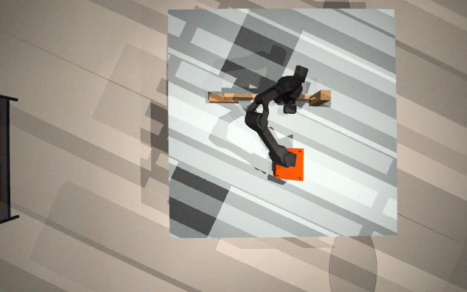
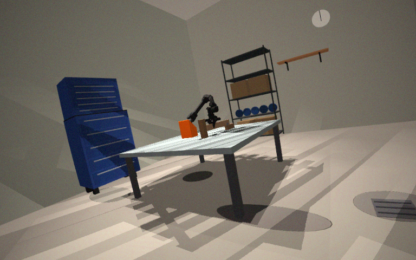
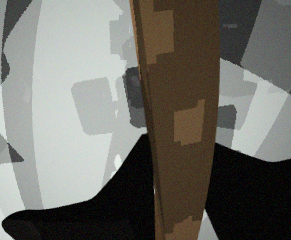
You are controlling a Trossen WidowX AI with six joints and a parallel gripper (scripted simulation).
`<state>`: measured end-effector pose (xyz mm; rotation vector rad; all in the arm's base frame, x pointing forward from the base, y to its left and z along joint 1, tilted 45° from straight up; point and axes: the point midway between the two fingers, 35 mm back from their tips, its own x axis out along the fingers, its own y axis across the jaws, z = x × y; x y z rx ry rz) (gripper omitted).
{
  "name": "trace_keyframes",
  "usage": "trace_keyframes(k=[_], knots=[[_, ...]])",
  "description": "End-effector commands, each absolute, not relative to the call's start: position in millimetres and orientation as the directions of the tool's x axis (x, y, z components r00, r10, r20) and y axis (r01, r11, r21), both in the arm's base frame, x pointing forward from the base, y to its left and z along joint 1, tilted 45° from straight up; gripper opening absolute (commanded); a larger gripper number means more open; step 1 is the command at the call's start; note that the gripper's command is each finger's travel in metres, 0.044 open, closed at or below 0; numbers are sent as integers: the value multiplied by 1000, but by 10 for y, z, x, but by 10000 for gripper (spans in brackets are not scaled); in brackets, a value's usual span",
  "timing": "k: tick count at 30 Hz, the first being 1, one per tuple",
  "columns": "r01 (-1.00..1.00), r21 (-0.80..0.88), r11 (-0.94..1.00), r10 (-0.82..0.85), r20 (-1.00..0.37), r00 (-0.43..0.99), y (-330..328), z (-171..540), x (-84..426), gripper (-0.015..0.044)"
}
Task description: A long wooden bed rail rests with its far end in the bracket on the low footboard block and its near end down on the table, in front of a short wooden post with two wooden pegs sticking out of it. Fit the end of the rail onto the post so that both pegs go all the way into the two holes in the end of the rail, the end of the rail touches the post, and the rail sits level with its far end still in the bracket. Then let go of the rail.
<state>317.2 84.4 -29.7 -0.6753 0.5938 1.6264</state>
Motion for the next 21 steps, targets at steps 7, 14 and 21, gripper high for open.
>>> trace_keyframes(k=[7,14,21], knots=[[-991,-7,-136,695,-713,-90,826,-266,3218,0],[-991,-7,-136,695,-713,-90,848,-289,3200,0],[-991,-7,-136,695,-713,-91,835,-278,3191,0]])
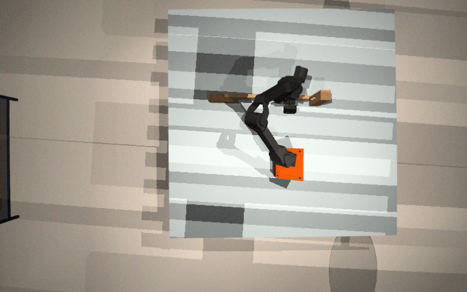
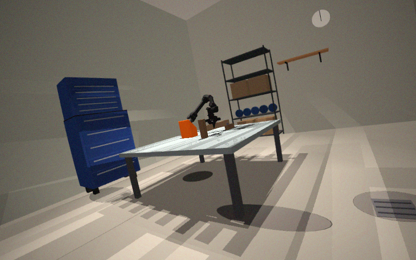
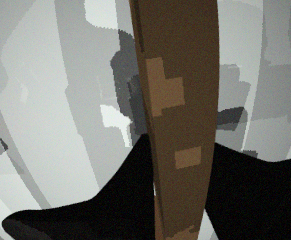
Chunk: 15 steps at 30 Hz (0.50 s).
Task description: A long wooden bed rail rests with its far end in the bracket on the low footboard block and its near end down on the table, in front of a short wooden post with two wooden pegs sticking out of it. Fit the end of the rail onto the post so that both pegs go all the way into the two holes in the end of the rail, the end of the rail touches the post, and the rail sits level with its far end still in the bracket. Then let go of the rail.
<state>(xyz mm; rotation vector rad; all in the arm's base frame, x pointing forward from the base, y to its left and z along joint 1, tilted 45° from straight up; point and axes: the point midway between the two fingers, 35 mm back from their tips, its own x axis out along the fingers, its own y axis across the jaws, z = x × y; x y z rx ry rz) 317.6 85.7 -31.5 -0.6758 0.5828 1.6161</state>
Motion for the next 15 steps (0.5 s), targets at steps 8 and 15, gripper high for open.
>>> trace_keyframes(k=[8,15], knots=[[-991,-7,-136,695,-713,-91,817,-261,3188,0],[-991,-7,-136,695,-713,-91,816,-269,3186,0]])
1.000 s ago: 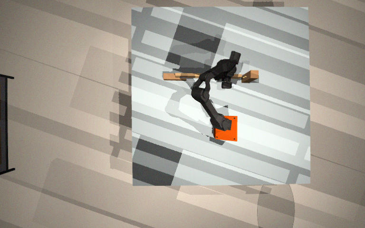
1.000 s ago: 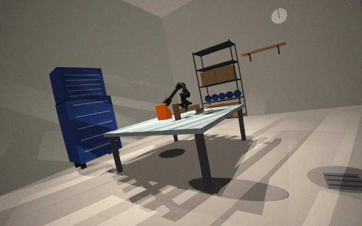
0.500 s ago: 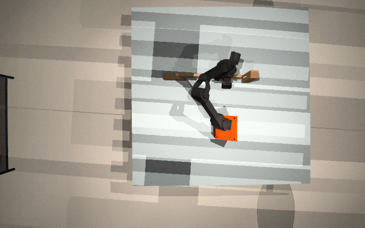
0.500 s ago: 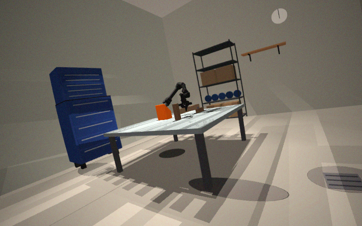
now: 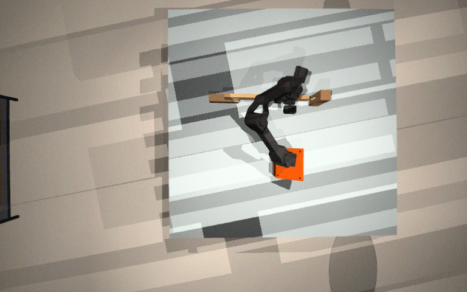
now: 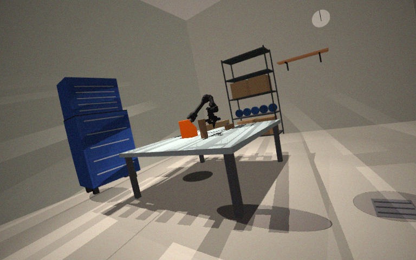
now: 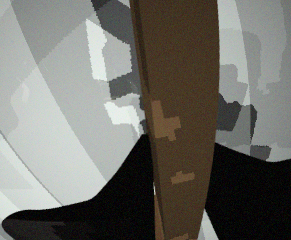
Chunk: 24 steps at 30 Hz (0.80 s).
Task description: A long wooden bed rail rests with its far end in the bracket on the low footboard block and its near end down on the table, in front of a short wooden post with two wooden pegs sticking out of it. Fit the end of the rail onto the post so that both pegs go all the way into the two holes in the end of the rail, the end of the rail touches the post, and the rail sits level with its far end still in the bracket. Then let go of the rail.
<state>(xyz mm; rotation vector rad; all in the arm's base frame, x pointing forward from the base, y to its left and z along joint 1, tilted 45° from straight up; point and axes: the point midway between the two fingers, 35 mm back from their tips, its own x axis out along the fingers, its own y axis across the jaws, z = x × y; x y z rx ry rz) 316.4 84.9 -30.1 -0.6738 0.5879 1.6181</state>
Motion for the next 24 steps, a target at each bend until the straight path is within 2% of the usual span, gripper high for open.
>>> trace_keyframes(k=[1,24], knots=[[-991,-7,-136,695,-713,-91,816,-272,3185,0],[-991,-7,-136,695,-713,-91,866,-292,3161,0]])
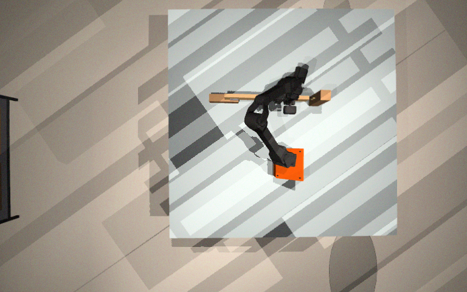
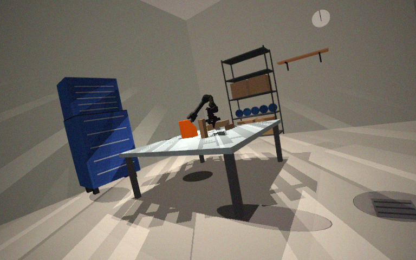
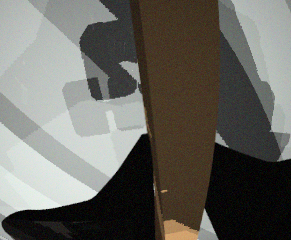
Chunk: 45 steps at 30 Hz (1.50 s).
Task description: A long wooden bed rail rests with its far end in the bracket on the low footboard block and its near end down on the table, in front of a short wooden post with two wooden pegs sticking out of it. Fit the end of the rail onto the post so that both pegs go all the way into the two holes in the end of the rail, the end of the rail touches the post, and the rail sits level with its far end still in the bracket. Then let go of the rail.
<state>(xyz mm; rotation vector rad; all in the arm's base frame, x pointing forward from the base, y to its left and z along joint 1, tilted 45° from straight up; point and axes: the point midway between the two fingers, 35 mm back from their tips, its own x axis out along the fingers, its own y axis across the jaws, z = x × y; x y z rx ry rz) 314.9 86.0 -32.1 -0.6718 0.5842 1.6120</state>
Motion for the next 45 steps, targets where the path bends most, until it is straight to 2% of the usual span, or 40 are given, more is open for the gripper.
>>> trace_keyframes(k=[1,45], knots=[[-991,-7,-136,696,-713,-91,869,-291,3160,0],[-991,-7,-136,695,-713,-91,834,-269,3192,0]])
